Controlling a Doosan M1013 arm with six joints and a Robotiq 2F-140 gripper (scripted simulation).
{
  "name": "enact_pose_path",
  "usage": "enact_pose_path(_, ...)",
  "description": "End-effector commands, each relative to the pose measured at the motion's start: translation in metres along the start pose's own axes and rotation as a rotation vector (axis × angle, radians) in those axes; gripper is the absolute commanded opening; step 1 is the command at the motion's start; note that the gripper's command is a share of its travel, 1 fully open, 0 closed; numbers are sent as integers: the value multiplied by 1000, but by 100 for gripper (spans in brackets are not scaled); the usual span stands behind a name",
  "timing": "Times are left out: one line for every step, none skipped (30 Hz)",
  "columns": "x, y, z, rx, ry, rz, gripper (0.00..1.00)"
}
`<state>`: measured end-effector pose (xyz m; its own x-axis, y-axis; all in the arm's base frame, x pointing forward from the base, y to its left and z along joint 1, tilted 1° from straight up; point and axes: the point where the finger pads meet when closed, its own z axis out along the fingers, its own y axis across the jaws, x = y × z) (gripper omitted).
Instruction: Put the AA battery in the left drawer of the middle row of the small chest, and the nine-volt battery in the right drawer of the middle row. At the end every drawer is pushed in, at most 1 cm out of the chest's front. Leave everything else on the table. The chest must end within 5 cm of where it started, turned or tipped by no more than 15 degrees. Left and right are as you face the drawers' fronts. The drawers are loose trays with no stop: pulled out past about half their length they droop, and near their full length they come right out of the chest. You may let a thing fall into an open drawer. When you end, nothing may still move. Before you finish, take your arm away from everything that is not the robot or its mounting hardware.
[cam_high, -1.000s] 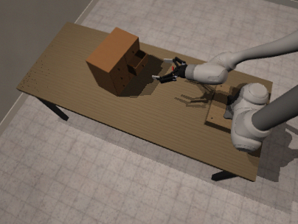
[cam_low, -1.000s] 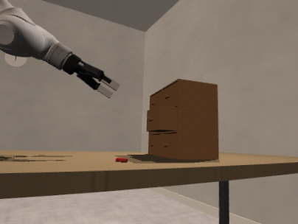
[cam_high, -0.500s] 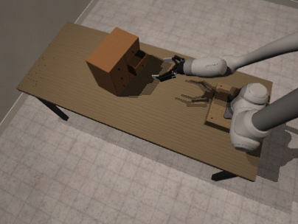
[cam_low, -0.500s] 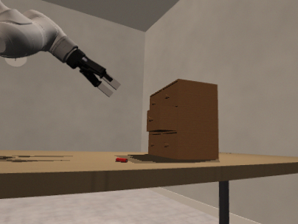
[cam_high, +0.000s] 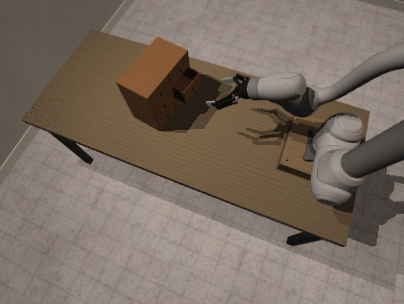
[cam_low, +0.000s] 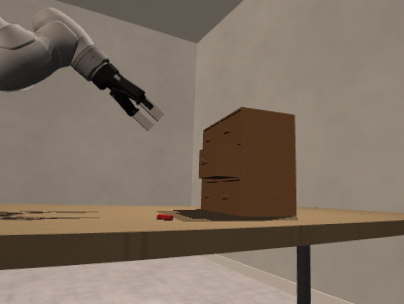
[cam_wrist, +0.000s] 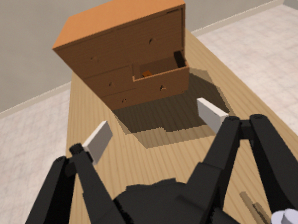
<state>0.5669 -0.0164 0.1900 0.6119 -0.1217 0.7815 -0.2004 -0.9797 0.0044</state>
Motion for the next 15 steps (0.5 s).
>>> enact_pose_path(1, -1, -1, -26, -69, -3, 100)
enact_pose_path(1, -1, -1, -26, -69, -3, 100)
enact_pose_path(1, 0, -1, -27, -76, -3, 100)
enact_pose_path(1, 0, -1, -28, -83, -3, 100)
enact_pose_path(2, 0, -1, -29, -91, -3, 100)
enact_pose_path(2, 0, -2, -29, -98, -2, 100)
enact_pose_path(2, 0, -2, -29, -106, -2, 100)
enact_pose_path(2, 0, -2, -27, -114, -2, 100)
enact_pose_path(2, -1, -2, -26, -122, -2, 100)
enact_pose_path(3, 0, -2, -28, -132, -2, 100)
enact_pose_path(3, 0, -2, -29, -142, -2, 100)
enact_pose_path(3, 0, -3, -28, -153, -2, 100)
enact_pose_path(3, -1, -3, -27, -164, -2, 100)
enact_pose_path(4, -1, -3, -27, -176, -1, 100)
enact_pose_path(4, 0, -3, -28, -190, -1, 100)
